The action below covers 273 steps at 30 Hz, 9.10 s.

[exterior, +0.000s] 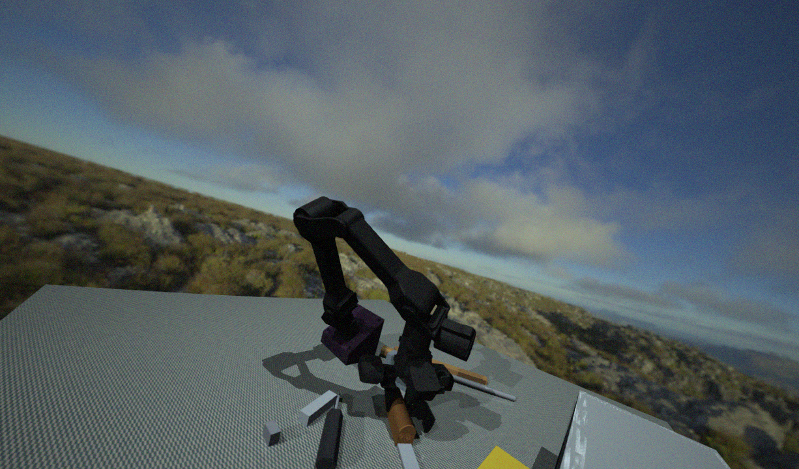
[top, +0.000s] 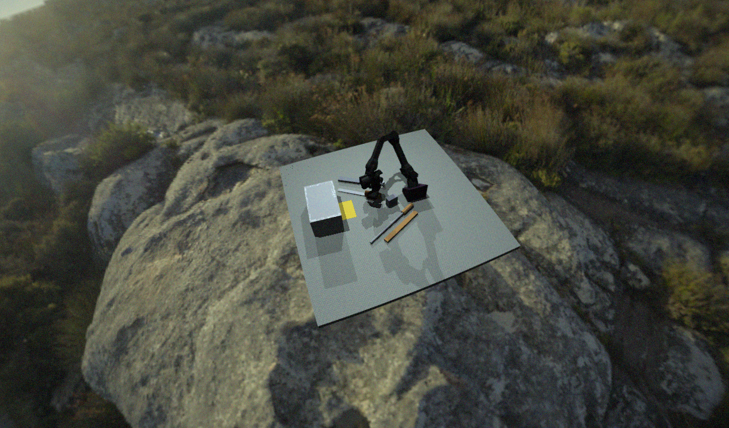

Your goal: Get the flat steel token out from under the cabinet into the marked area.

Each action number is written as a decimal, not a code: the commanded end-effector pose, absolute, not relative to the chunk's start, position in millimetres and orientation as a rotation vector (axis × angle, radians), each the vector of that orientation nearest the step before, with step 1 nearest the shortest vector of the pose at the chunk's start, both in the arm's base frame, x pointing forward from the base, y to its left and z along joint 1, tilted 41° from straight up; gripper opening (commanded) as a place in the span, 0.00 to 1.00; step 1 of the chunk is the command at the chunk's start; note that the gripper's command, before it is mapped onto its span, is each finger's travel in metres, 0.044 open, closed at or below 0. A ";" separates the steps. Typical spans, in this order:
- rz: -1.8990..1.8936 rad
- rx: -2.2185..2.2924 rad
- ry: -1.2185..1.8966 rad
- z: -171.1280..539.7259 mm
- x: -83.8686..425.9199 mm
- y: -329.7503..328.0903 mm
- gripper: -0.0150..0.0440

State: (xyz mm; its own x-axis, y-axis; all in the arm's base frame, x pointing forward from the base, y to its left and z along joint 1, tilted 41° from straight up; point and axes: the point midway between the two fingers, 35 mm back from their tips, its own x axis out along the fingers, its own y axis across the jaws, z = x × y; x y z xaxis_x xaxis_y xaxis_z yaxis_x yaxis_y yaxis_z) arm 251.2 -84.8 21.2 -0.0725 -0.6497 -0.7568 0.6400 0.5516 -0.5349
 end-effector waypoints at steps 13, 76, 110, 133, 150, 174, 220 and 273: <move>-1.054 -0.009 1.256 7.6 253.9 -67.1 0.25; -1.051 -0.005 1.257 -42.7 256.9 -7.4 0.25; -1.049 -0.002 1.258 -68.0 257.7 23.3 0.25; -1.047 0.000 1.258 -85.3 259.3 44.5 0.25; -1.046 0.002 1.259 -97.8 260.6 59.7 0.25; -1.045 0.004 1.259 -114.5 263.2 80.3 0.25; -0.957 -0.097 1.327 -129.6 267.3 99.0 0.25; -0.884 -0.183 1.379 -126.3 280.5 90.3 0.71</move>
State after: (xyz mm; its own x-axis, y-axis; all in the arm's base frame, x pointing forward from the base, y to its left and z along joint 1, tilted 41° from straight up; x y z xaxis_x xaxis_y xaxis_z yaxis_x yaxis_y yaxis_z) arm 280.6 90.9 -125.6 -0.0613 -0.6362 -0.7691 0.4347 0.6766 -0.5943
